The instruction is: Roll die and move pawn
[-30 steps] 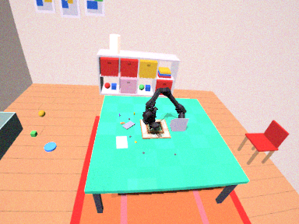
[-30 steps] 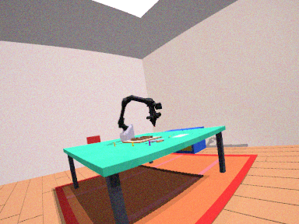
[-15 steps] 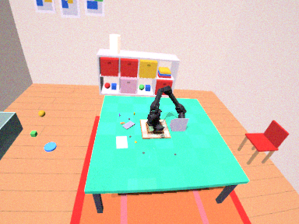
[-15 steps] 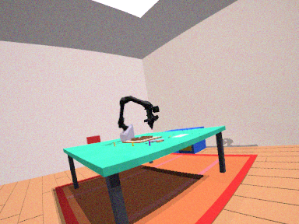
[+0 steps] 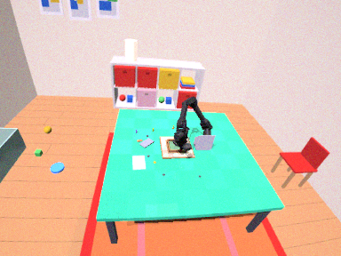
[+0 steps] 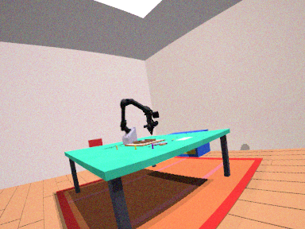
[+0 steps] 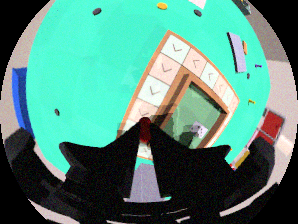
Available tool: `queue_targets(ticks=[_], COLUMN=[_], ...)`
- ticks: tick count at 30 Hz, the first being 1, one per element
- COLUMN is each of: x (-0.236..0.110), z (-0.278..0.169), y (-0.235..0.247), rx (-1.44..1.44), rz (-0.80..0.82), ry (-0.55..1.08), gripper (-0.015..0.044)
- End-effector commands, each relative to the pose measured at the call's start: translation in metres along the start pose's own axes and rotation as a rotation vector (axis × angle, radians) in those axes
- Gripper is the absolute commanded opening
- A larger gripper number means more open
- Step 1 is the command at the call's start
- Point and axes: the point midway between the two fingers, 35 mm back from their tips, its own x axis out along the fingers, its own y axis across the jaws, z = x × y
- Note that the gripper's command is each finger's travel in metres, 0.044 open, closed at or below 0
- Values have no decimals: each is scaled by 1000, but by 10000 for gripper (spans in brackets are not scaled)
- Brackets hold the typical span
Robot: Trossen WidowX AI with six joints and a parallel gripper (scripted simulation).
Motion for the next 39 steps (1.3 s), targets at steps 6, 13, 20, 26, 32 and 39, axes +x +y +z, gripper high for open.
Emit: queue_targets(ticks=[6, 13, 20, 26, 32, 39], x=[18, 39, 44, 54, 51, 40], z=[-10, -10, -10, -11, -8, -7], y=[2, 2, 2, 1, 2, 2], rx=[5, 5, 5, 5, 15, 12], rz=[4, 2, 2, 2, 8, 8], ry=[0, 1, 1, 1, -4, -4], gripper=[0, 0, 0, 0, 105, 289])
